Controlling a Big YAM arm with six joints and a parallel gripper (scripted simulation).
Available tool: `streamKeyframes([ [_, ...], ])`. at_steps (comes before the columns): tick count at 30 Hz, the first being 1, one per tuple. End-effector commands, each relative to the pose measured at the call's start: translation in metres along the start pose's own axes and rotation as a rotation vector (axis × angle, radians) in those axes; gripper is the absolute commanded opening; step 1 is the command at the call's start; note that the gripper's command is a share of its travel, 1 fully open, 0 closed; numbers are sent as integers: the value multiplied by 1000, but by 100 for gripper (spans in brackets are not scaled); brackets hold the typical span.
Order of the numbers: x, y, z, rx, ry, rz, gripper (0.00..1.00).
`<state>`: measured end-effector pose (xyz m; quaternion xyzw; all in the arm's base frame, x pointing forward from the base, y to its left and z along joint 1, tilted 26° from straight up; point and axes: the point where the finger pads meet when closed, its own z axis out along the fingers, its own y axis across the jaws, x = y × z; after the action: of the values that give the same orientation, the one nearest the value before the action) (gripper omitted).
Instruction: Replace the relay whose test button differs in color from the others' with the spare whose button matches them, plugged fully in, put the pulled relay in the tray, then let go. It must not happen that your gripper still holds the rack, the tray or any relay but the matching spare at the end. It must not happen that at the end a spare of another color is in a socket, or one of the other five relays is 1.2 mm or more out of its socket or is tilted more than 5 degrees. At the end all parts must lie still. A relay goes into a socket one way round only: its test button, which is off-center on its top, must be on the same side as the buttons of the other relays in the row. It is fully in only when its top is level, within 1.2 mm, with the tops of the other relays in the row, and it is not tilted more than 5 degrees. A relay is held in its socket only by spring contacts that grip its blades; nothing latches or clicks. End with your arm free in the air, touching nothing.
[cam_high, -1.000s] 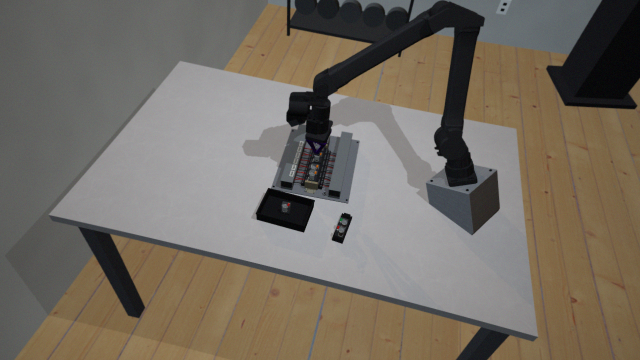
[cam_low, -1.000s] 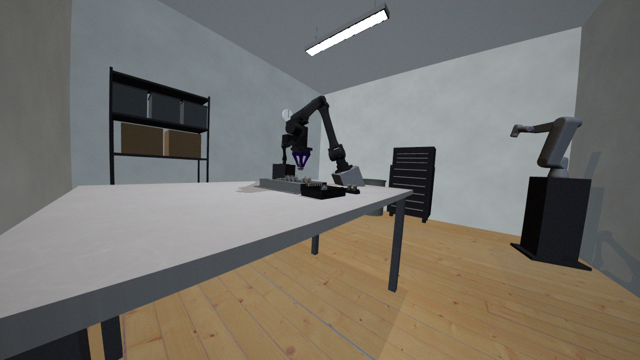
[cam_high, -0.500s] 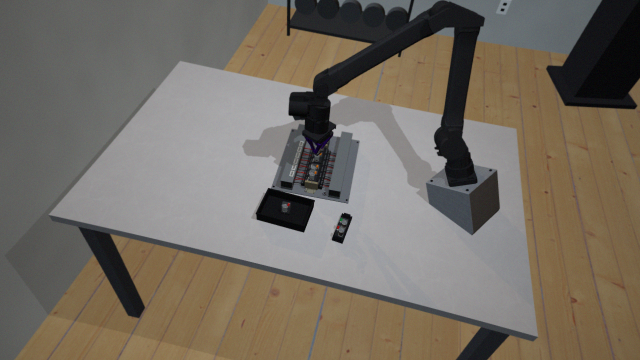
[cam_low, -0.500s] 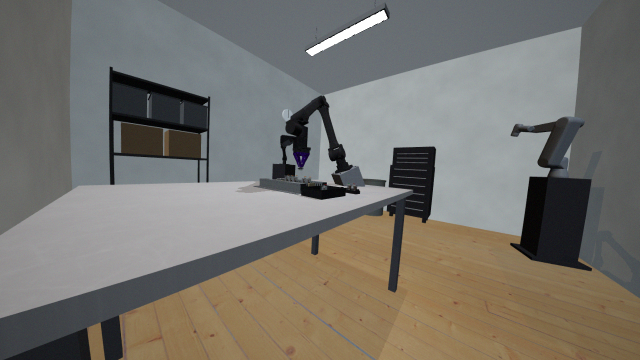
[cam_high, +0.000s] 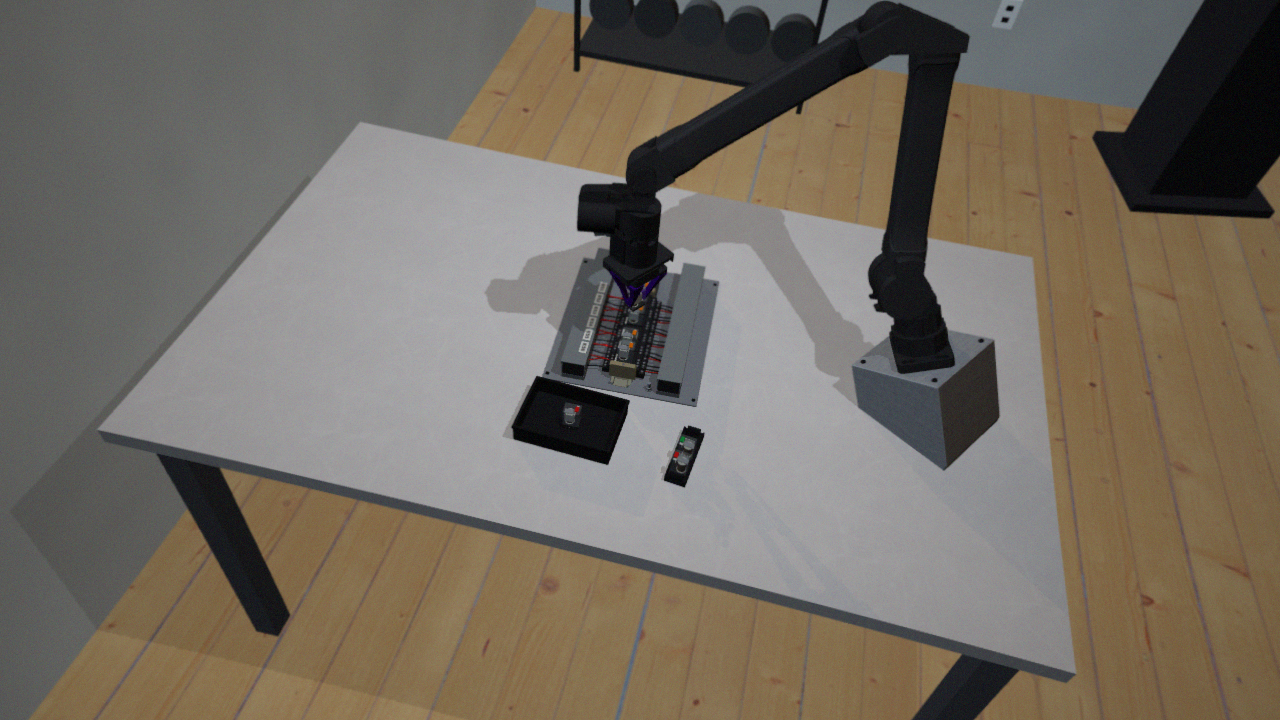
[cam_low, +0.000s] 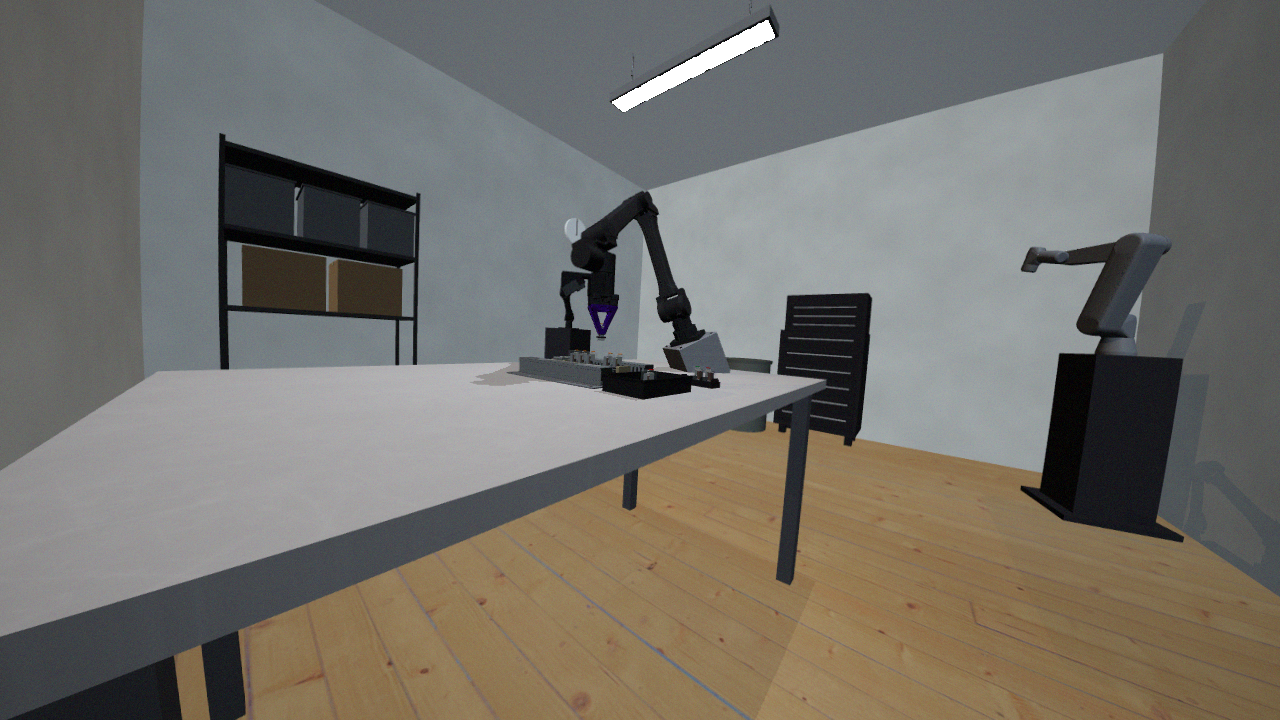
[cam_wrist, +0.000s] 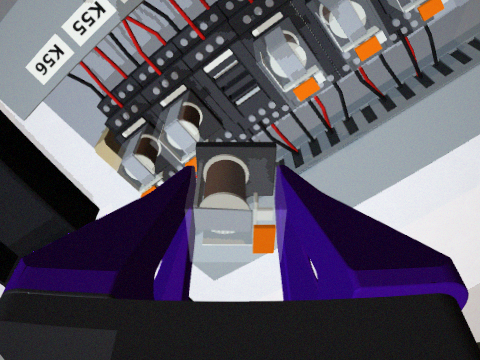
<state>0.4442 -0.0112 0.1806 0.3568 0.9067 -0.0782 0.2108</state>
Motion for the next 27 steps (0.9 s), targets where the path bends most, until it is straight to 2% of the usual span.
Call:
streamKeyframes([
  [1,-19,7,-14,-22,-26,135,0],
  [11,-19,7,-14,-25,-23,411,0],
  [22,-19,7,-14,-25,-23,455,0],
  [27,-19,7,-14,-26,-21,564,0],
])
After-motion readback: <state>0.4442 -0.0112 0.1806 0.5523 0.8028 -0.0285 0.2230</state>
